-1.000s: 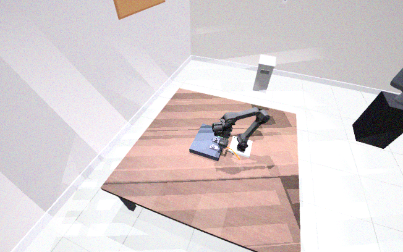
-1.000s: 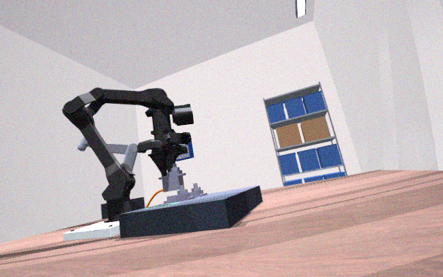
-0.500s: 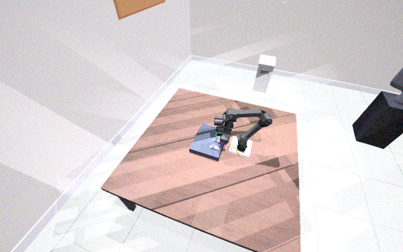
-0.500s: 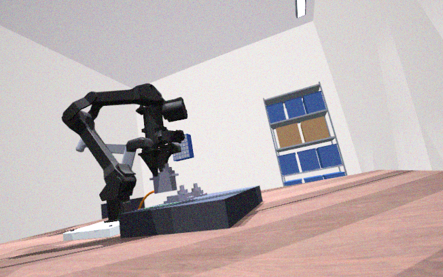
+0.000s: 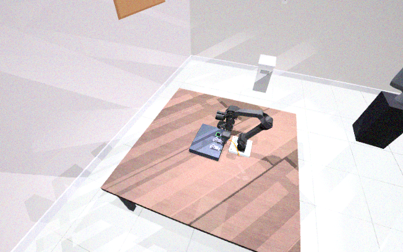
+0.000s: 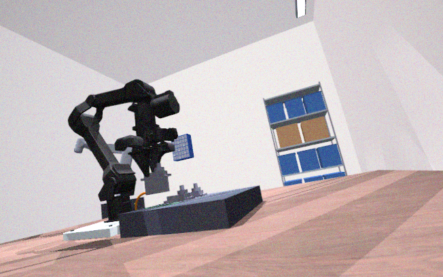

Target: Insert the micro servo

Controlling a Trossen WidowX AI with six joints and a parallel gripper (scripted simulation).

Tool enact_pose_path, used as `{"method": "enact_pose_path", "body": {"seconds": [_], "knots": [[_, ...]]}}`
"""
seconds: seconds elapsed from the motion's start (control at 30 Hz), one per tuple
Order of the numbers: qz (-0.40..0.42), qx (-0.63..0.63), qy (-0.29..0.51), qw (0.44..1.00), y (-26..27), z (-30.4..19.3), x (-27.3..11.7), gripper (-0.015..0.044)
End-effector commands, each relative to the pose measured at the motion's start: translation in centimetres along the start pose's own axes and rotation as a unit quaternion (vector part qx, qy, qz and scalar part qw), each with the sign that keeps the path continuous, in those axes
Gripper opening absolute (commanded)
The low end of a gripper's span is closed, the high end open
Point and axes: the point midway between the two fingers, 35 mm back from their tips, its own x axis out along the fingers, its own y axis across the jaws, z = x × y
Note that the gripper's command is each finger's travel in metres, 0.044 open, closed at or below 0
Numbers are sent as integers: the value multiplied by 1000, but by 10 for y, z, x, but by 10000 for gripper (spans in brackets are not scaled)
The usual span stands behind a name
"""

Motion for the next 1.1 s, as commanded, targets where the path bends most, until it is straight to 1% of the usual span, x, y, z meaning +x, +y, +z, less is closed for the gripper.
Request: {"method": "enact_pose_path", "body": {"seconds": [0.0, 0.6, 0.73, 1.07], "knots": [[-3, -2, 0, 1000, -12, -1, 0, 0], [-6, -2, 0, 1000, -55, -3, 0, 0], [-6, -2, 0, 1000, -57, -3, 0, 0], [-6, -2, -1, 1000, -57, 29, -1, 0]]}}
